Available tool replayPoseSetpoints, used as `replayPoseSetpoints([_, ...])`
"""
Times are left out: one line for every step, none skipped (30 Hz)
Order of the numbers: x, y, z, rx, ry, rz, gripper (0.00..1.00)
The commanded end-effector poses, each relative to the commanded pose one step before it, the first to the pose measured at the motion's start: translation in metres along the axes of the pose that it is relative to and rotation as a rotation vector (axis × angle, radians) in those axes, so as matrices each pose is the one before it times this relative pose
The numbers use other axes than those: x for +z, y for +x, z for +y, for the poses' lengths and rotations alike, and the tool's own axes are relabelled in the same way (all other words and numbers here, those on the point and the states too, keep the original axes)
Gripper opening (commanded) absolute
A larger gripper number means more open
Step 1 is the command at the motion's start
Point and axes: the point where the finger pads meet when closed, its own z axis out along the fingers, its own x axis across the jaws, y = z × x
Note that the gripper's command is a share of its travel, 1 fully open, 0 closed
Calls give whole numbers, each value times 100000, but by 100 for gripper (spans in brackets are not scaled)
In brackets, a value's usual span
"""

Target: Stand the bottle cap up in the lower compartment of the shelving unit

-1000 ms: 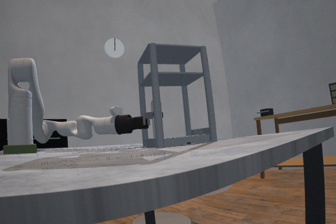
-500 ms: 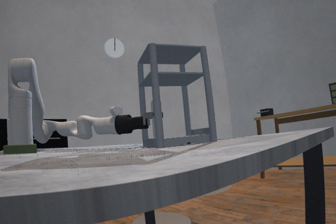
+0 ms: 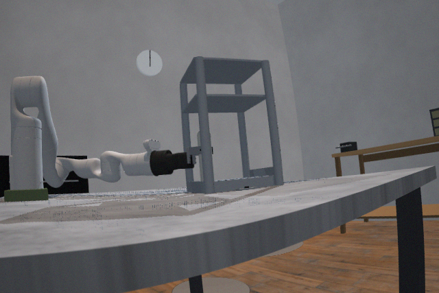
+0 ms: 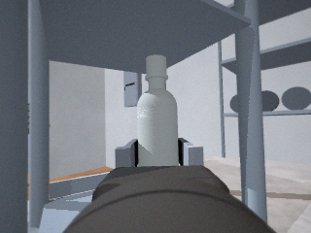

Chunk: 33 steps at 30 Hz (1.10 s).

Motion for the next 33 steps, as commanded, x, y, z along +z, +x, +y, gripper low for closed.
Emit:
replayPoseSetpoints([-9,-5,-77,106,94,10,40])
replayPoseSetpoints([0,0,0,0,0,0,60])
replayPoseSetpoints([0,0,0,0,0,0,60])
replayPoseSetpoints([0,0,0,0,0,0,60])
replayPoseSetpoints([0,0,0,0,0,0,60])
replayPoseSetpoints([0,0,0,0,0,0,60])
replayPoseSetpoints([0,0,0,0,0,0,80])
replayPoseSetpoints([0,0,0,0,0,0,80])
replayPoseSetpoints([0,0,0,0,0,0,80])
replayPoseSetpoints([0,0,0,0,0,0,100])
replayPoseSetpoints([0,0,0,0,0,0,100])
replayPoseSetpoints([0,0,0,0,0,0,100])
replayPoseSetpoints([0,0,0,0,0,0,100])
replayPoseSetpoints([0,0,0,0,0,0,100])
replayPoseSetpoints([0,0,0,0,0,0,100])
replayPoseSetpoints([0,0,0,0,0,0,100])
replayPoseSetpoints([0,0,0,0,0,0,100])
replayPoseSetpoints([0,0,0,0,0,0,100])
replayPoseSetpoints([0,0,0,0,0,0,100])
replayPoseSetpoints([0,0,0,0,0,0,100])
replayPoseSetpoints([-1,0,0,0,0,0,100])
replayPoseSetpoints([0,0,0,0,0,0,100])
replayPoseSetpoints([0,0,0,0,0,0,100])
replayPoseSetpoints([-2,0,0,0,0,0,100])
replayPoseSetpoints([-3,0,0,0,0,0,100])
replayPoseSetpoints([-4,0,0,0,0,0,100])
replayPoseSetpoints([-6,0,0,0,0,0,100])
replayPoseSetpoints([-7,0,0,0,0,0,100])
replayPoseSetpoints([-9,0,0,0,0,0,100])
replayPoseSetpoints([-12,0,0,0,0,0,100])
replayPoseSetpoints([-14,0,0,0,0,0,100])
replayPoseSetpoints([-16,0,0,0,0,0,100])
replayPoseSetpoints([-19,0,0,0,0,0,100])
